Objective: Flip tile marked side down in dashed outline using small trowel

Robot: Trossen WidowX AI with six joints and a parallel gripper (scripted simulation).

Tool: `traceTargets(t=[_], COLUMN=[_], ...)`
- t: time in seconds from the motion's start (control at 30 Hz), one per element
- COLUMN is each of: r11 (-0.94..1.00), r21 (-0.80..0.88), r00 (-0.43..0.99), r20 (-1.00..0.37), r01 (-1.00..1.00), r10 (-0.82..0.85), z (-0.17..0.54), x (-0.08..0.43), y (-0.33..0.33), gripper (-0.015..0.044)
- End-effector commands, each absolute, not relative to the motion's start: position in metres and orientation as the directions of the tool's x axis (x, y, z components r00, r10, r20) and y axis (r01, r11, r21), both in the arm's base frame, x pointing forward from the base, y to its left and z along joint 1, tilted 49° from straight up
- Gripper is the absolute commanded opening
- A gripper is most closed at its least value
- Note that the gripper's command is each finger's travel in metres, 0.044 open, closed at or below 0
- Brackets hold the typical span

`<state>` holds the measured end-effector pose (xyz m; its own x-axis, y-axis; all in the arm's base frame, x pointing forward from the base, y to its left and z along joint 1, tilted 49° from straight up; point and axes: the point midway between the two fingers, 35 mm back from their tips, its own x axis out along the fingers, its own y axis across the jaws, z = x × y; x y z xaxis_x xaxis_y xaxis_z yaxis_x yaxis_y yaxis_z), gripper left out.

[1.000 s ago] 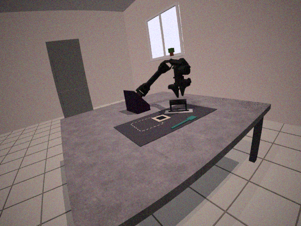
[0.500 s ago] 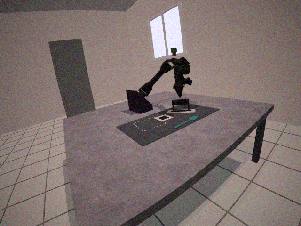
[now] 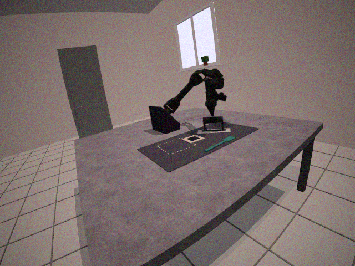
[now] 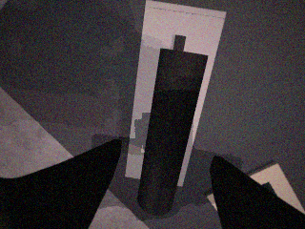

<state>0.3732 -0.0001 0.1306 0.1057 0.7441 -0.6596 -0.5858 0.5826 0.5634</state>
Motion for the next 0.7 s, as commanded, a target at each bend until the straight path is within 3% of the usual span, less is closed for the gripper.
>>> traceTargets(t=[0.0,0.67], r11=[0.583,0.581], r21=[0.566,0.567], r00=[0.102,0.102], r20=[-0.661,-0.659], r01=[-0.583,-0.584], r10=[0.744,0.745], z=[0.125,0.106], x=[0.373,0.375], y=[0.006,0.028], gripper=[0.0270,0.0270])
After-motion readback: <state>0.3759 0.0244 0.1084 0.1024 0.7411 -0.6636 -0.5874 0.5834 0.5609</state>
